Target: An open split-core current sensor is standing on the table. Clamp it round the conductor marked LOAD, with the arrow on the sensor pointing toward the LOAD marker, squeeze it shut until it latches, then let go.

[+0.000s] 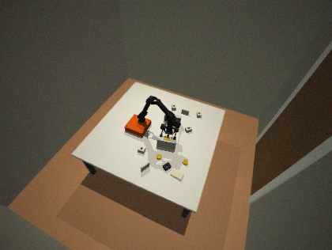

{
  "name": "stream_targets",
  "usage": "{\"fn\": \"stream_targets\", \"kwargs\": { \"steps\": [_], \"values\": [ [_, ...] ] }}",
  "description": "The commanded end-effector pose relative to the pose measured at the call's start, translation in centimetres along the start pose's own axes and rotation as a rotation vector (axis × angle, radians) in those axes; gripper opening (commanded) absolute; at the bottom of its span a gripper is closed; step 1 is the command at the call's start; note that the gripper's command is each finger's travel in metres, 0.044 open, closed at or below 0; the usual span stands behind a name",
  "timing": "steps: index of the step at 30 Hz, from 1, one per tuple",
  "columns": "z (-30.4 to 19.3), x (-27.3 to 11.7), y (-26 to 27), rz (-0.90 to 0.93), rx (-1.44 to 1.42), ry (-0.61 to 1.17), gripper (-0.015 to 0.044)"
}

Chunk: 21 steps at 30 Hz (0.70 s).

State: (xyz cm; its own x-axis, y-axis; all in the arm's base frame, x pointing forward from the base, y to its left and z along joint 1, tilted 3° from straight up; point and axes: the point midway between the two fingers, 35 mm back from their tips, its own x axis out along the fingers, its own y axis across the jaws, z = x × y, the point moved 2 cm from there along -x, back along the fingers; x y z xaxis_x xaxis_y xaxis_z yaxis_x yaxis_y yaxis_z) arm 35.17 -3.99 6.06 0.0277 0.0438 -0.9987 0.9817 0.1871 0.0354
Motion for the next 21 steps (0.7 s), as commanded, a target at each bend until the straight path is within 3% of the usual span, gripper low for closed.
{"fn": "stream_targets", "kwargs": {
  "steps": [1,21],
  "values": [
    [-0.05,0.71,-0.16,-0.010,0.005,0.004,0.0440],
    [-0.01,0.30,-0.05,-0.003,0.000,0.001,0.0327]
  ]
}}
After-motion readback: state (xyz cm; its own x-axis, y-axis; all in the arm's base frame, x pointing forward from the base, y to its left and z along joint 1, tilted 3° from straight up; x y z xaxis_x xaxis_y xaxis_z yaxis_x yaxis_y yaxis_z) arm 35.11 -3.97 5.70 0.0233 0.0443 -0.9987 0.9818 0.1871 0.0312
